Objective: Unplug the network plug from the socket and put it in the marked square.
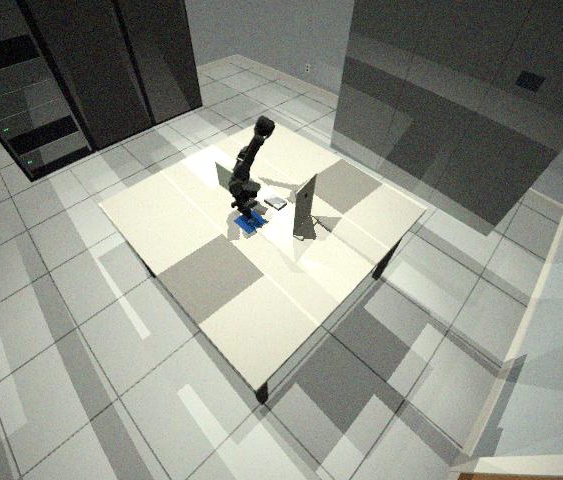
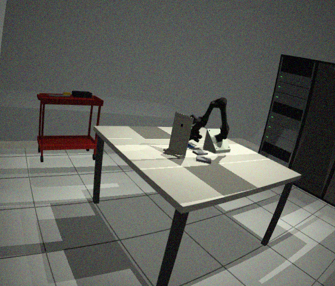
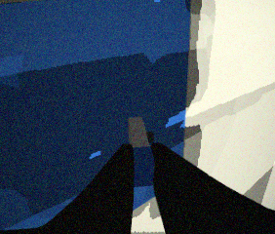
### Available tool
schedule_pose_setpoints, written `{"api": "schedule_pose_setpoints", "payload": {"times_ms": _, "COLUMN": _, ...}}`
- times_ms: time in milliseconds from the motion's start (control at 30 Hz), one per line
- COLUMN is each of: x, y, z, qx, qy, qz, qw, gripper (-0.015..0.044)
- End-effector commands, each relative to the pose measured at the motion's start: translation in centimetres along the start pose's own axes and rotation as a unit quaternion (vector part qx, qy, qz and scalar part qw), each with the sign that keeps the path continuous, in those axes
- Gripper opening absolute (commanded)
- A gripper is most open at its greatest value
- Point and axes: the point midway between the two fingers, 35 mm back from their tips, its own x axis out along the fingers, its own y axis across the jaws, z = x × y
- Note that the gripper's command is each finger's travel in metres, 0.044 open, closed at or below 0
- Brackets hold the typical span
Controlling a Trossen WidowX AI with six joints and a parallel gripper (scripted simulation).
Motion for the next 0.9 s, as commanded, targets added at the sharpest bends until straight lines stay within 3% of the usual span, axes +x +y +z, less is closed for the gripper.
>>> {"api": "schedule_pose_setpoints", "payload": {"times_ms": 0, "x": 0.21, "y": 0.15, "z": 0.0, "qx": 0.003, "qy": -0.003, "qz": 0.0, "qw": 1.0, "gripper": 0.0}}
{"api": "schedule_pose_setpoints", "payload": {"times_ms": 367, "x": 0.19, "y": 0.09, "z": -0.05, "qx": 0.0, "qy": 0.0, "qz": 0.0, "qw": 1.0, "gripper": 0.0}}
{"api": "schedule_pose_setpoints", "payload": {"times_ms": 567, "x": 0.19, "y": 0.09, "z": -0.05, "qx": 0.0, "qy": 0.0, "qz": 0.0, "qw": 1.0, "gripper": 0.0156}}
{"api": "schedule_pose_setpoints", "payload": {"times_ms": 867, "x": -0.21, "y": 0.08, "z": -0.08, "qx": 0.0, "qy": 0.0, "qz": 0.0, "qw": 1.0, "gripper": 0.0156}}
